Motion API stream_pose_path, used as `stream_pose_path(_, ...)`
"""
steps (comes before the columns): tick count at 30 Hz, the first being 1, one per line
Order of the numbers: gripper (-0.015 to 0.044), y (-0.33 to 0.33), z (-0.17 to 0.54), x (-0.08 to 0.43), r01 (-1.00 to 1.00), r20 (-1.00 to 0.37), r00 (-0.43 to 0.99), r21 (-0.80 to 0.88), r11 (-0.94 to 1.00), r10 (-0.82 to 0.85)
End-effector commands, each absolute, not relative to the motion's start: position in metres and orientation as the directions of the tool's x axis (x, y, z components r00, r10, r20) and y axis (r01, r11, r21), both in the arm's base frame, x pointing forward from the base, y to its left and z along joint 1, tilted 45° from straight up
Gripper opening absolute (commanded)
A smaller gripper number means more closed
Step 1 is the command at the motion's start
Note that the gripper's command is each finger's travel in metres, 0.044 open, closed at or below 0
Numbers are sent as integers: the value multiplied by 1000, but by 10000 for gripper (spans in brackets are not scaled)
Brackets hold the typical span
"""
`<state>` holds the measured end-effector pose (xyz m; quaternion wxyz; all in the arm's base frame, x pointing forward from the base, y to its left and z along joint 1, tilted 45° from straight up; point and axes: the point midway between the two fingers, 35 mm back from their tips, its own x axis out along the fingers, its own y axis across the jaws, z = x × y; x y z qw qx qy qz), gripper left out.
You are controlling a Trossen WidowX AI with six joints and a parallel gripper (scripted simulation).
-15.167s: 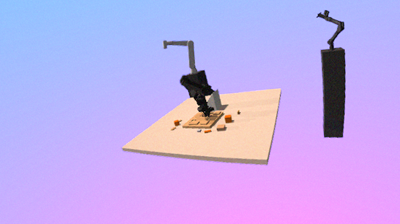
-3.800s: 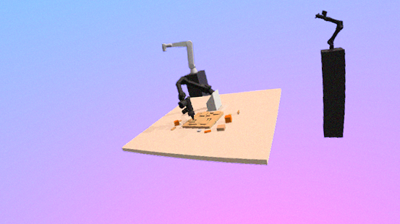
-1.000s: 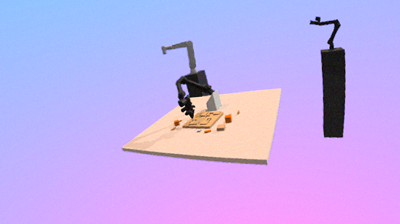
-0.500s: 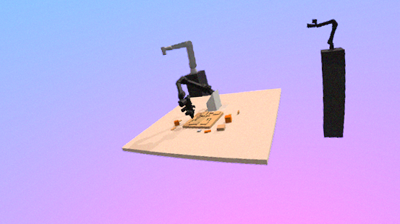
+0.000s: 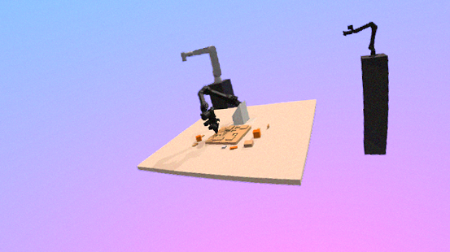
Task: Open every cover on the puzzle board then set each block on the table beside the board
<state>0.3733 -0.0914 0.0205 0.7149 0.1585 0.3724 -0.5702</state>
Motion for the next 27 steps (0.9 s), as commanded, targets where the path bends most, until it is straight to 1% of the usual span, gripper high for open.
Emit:
stream_pose_path(1,144,-94,19,372,932,-710,68,-205,298,-701)
stream_pose_path(27,144,-109,4,373,932,-709,68,-205,298,-702)
